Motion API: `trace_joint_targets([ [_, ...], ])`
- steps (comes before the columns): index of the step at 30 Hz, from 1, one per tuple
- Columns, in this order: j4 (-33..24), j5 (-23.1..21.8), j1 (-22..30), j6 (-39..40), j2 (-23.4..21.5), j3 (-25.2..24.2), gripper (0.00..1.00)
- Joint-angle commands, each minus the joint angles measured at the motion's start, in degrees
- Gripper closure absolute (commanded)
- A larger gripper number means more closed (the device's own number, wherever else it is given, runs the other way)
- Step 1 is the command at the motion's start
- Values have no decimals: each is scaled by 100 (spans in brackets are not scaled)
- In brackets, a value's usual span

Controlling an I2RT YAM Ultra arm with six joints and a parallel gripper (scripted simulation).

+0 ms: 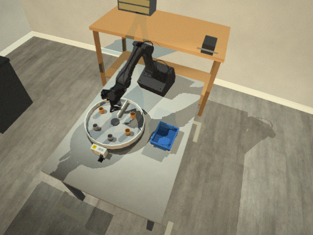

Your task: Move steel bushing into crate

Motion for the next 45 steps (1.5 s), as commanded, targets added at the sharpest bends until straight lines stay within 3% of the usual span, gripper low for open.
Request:
trace_joint_targets([
  [1,-789,-873,-380,-464,-320,241,0],
  [6,-1295,-1462,-797,-761,-376,373,0],
  [7,-1559,-1804,-1041,-904,-501,358,0],
  [9,-1559,-1804,-1041,-904,-501,358,0],
  [11,-2058,-2425,-1482,-1196,-633,415,0],
  [20,-3095,-3671,-2385,-1849,-731,626,0],
  [39,-3232,-3745,-2458,-1954,-598,696,0],
  [40,-3233,-3745,-2458,-1955,-598,696,89],
  [45,-3220,-3745,-2458,-1952,-598,697,89],
])
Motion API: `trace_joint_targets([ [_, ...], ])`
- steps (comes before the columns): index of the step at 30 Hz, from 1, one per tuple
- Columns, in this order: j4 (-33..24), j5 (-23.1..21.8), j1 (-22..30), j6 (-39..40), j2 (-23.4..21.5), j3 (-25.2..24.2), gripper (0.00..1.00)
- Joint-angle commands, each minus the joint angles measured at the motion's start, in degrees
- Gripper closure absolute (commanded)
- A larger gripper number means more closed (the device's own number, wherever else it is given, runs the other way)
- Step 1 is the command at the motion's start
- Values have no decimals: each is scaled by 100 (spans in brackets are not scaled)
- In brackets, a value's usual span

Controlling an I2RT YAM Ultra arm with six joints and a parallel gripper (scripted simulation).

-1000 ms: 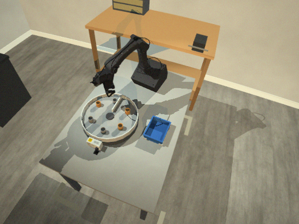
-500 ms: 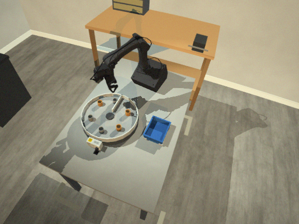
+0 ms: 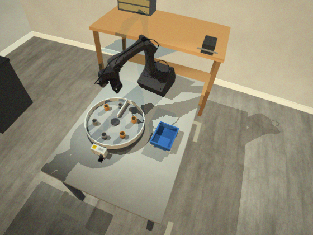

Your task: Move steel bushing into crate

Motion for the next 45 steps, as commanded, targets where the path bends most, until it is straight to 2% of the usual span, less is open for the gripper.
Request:
trace_joint_targets([
  [1,-66,-33,-80,-31,-10,190,89],
  [28,-66,-33,-80,-31,-10,190,89],
  [29,-66,-33,-80,-31,-10,190,81],
  [45,-66,-33,-80,-31,-10,190,81],
])
